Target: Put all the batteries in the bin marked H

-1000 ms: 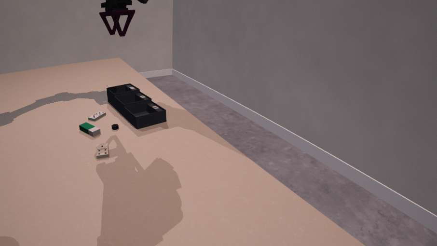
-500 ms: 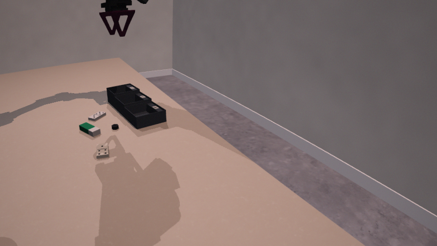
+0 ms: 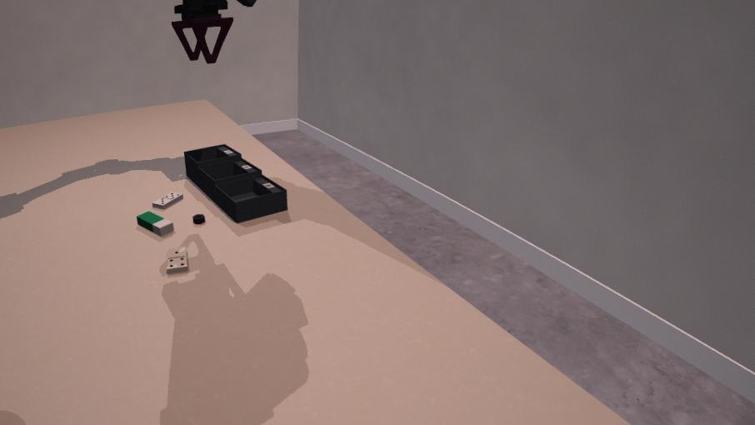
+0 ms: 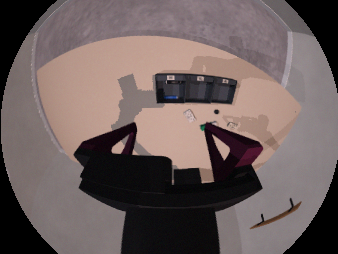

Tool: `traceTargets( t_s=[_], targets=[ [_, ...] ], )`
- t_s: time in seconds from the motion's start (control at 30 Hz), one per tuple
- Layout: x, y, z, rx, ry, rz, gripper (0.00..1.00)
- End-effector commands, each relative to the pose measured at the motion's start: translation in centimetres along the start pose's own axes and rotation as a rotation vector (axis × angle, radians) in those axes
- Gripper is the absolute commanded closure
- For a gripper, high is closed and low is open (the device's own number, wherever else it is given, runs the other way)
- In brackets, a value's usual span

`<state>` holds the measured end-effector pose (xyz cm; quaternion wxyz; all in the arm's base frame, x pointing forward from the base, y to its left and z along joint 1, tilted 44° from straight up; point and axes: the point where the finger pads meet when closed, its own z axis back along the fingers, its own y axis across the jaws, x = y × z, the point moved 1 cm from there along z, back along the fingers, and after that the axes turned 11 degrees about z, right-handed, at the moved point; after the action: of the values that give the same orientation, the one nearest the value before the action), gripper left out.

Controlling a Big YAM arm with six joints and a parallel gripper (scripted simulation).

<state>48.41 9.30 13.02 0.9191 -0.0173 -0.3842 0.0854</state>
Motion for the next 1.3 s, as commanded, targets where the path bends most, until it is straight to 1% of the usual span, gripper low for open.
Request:
traceTargets(
  t_s=[0.0,1.27],
  targets=[
    [-0.76,-0.42,-0.81,-0.005,0.013,0.001,0.00],
    [-0.34,-0.45,-0.77,-0.006,0.012,0.002,0.00]
  ],
)
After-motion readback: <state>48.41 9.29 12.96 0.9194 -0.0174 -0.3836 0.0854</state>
